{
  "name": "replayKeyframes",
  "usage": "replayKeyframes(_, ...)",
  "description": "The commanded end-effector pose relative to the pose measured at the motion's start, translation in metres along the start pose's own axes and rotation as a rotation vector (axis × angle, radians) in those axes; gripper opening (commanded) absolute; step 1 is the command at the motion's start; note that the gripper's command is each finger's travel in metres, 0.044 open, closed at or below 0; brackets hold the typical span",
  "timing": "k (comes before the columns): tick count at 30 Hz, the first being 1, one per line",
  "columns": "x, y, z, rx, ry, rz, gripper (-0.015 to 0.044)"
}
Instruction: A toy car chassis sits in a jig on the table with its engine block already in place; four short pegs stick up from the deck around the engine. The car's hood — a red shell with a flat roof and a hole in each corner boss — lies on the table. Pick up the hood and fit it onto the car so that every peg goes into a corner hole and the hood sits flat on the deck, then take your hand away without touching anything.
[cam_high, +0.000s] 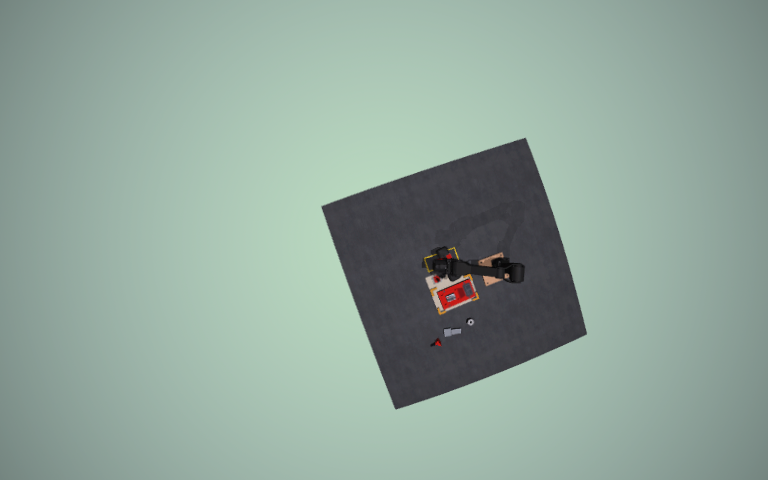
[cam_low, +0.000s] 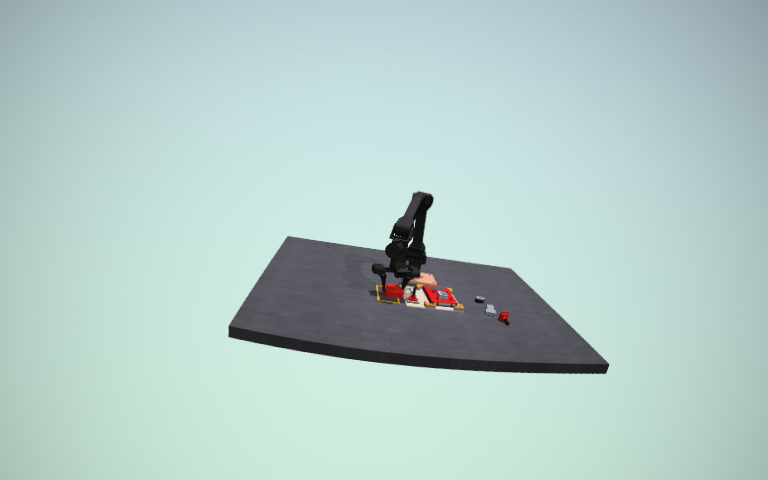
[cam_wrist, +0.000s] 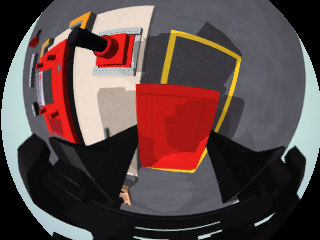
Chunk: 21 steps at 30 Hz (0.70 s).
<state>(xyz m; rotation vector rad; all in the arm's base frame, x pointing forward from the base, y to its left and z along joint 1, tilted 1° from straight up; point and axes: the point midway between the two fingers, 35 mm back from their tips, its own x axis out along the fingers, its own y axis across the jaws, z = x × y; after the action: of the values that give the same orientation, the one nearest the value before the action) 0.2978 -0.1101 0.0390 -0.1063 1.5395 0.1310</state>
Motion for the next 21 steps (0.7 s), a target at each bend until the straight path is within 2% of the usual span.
replayKeyframes(1,-0.006,0.000,0.001,0.000,-0.004,-0.002,0.0091)
replayKeyframes(5,-0.013,0.000,0.001,0.000,-0.004,-0.002,0.0000)
replayKeyframes(21,-0.064,0.000,0.001,0.000,-0.004,-0.002,0.0000)
